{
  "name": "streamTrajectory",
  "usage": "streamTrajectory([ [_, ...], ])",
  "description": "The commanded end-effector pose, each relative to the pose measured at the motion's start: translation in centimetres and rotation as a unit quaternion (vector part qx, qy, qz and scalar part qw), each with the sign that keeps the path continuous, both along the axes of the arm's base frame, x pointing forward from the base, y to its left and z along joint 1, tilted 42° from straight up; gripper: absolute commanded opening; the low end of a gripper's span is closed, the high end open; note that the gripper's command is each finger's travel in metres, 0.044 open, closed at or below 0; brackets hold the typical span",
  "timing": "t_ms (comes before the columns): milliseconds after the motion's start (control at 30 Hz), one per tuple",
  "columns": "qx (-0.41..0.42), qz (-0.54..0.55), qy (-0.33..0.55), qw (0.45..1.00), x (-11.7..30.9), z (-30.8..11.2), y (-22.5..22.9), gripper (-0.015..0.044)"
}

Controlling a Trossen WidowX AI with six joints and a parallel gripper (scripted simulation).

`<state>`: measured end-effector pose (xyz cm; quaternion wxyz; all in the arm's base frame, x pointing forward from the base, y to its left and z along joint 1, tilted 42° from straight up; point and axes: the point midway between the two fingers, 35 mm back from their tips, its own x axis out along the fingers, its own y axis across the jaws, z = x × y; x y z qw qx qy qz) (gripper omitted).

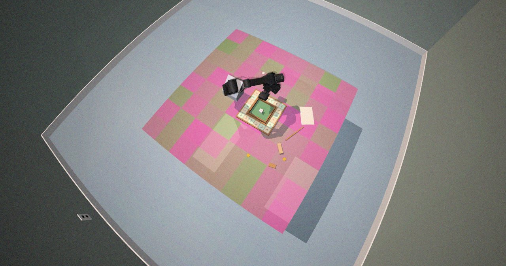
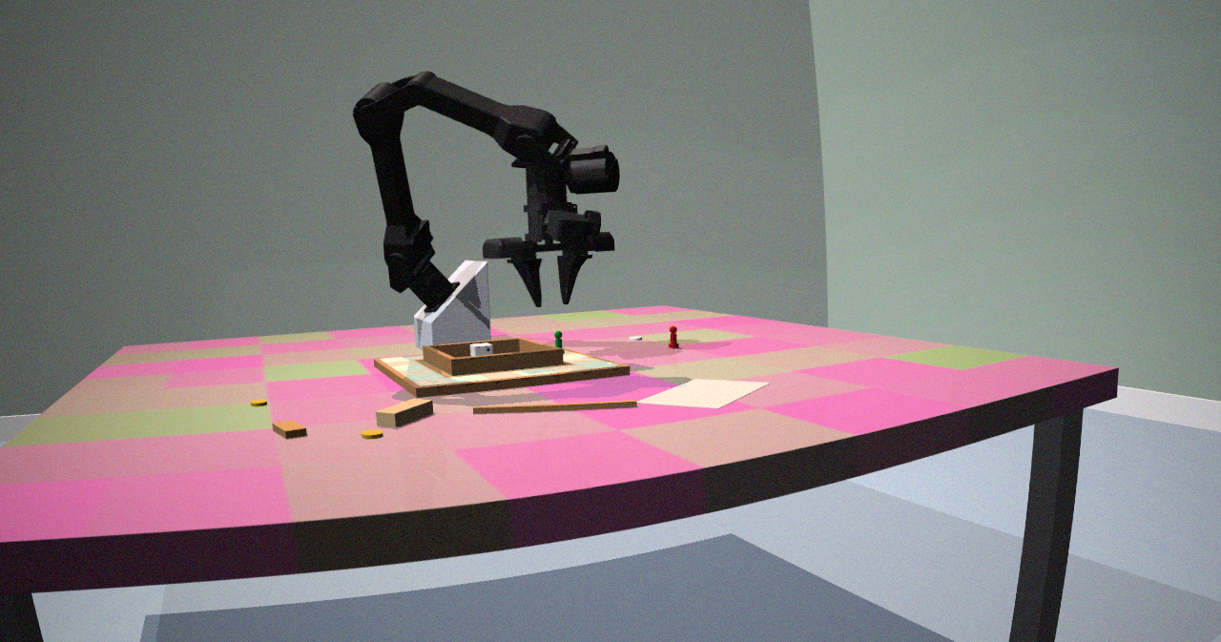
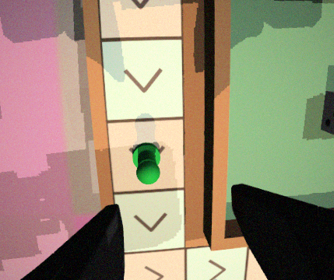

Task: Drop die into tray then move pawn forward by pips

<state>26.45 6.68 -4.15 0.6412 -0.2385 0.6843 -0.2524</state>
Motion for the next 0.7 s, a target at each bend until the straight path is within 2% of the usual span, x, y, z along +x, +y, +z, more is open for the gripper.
streamTrajectory([
  [0,-0.010,-0.054,-0.043,0.998,-0.5,-1.0,0.3,0.0200],
  [667,-0.010,-0.054,-0.044,0.998,-0.4,-2.9,-1.2,0.0200],
])
